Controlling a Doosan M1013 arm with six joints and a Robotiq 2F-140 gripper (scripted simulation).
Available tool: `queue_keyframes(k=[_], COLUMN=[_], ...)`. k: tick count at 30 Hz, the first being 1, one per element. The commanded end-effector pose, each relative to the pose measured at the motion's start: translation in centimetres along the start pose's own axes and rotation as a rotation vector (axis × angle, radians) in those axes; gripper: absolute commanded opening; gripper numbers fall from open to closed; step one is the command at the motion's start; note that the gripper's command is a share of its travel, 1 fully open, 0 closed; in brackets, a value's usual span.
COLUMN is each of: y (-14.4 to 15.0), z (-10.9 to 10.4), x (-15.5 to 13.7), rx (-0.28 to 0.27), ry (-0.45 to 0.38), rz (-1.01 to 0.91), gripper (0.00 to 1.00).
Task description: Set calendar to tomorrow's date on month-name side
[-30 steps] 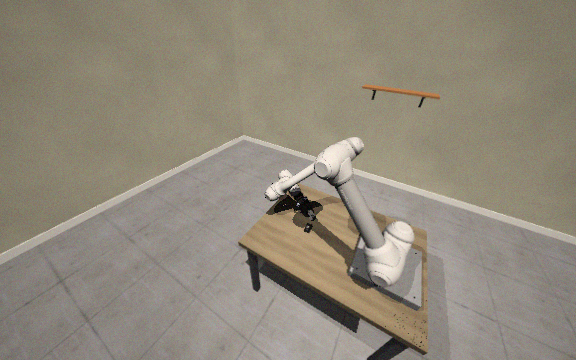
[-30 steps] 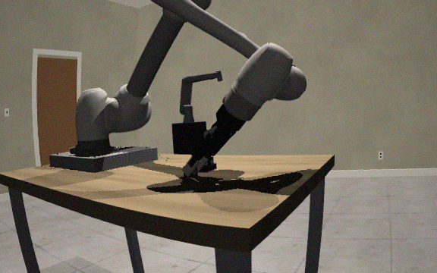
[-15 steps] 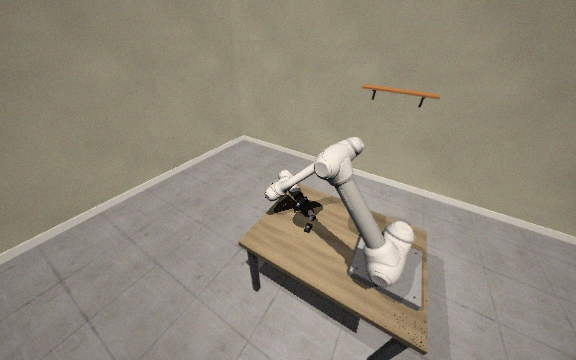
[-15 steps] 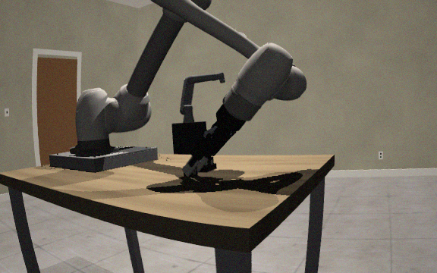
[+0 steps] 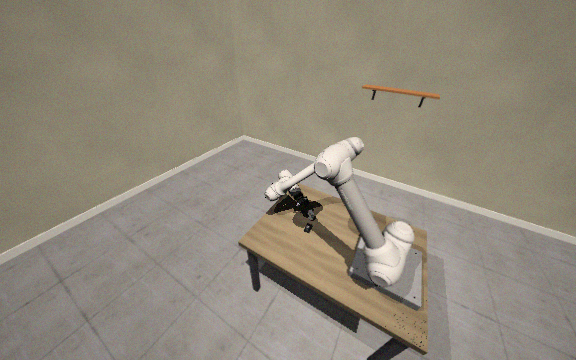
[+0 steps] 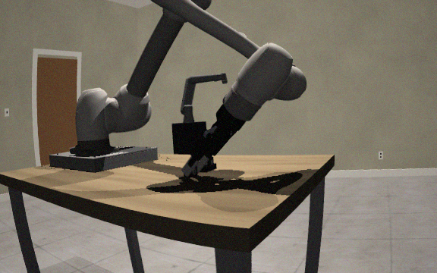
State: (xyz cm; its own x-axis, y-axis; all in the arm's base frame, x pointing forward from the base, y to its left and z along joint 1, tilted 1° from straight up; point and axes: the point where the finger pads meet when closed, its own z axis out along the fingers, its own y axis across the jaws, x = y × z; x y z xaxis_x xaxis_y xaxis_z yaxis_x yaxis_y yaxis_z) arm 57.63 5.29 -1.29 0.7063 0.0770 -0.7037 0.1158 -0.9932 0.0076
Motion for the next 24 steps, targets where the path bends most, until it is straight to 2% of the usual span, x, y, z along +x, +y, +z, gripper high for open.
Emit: queue_keyframes(k=[1, 5, 6, 24], y=[0.00, 0.00, 0.00, 0.00], z=[-0.01, -0.01, -0.01, -0.02], x=[-0.01, -0.01, -0.01, -0.02], rx=[0.000, 0.000, 0.000, 0.000], ry=[0.000, 0.000, 0.000, 0.000], rz=[0.000, 0.000, 0.000, 0.000], gripper=[0.26, 0.28, 0.40, 0.40])
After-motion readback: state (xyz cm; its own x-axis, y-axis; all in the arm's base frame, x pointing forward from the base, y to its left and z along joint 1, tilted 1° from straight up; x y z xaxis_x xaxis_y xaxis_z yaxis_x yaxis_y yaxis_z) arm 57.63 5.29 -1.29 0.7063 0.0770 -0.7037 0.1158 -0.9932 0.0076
